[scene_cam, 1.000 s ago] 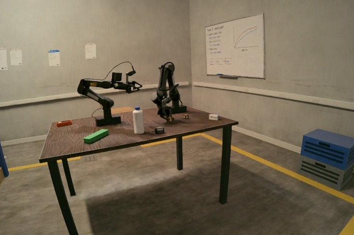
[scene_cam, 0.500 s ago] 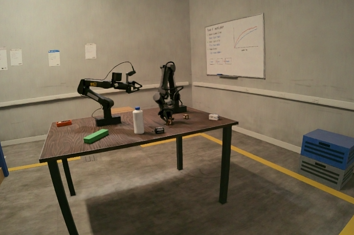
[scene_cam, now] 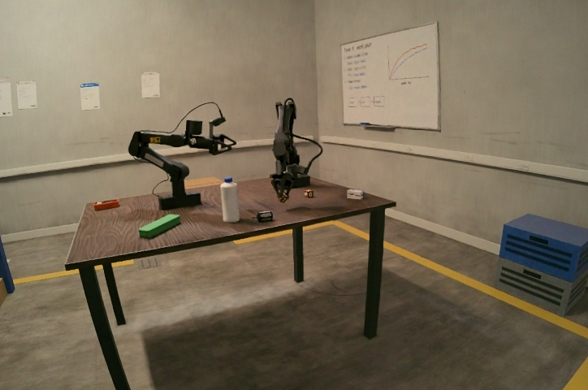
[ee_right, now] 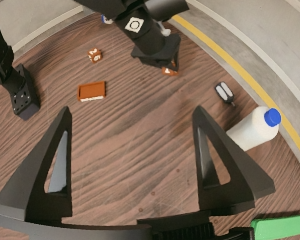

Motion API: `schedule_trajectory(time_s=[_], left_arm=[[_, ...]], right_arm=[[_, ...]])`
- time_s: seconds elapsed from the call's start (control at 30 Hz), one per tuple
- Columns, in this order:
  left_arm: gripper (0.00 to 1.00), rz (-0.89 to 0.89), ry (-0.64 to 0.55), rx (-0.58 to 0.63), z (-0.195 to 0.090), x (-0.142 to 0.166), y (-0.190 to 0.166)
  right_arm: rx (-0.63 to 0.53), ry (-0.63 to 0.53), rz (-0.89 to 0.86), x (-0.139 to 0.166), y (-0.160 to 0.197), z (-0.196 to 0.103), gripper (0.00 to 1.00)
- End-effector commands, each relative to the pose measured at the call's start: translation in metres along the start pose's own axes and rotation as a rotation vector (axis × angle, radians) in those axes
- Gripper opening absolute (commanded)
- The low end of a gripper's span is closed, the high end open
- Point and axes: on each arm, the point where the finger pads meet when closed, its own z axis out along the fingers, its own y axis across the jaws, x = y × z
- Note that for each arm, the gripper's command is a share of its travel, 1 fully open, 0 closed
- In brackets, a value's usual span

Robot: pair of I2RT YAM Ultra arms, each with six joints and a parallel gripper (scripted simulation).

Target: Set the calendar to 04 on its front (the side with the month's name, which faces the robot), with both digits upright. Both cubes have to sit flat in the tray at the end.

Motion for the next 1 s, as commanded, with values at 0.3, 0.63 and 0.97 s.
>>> schedule_trajectory(time_s=[0.3,0.63,0.97], left_arm=[[0.26,-0.393,0.454,-0.128,-0.005,0.025,0.014],[0.26,-0.672,0.701,-0.267,-0.016,0.044,0.039],[0.26,-0.712,0.723,-0.279,-0.010,0.038,0.045]], right_arm=[[-0.005,-0.031,-0.009,-0.010,0.002,-0.003,1.00],[-0.005,-0.031,-0.009,-0.010,0.002,-0.003,1.00],[-0.005,-0.031,-0.009,-0.010,0.002,-0.003,1.00]])
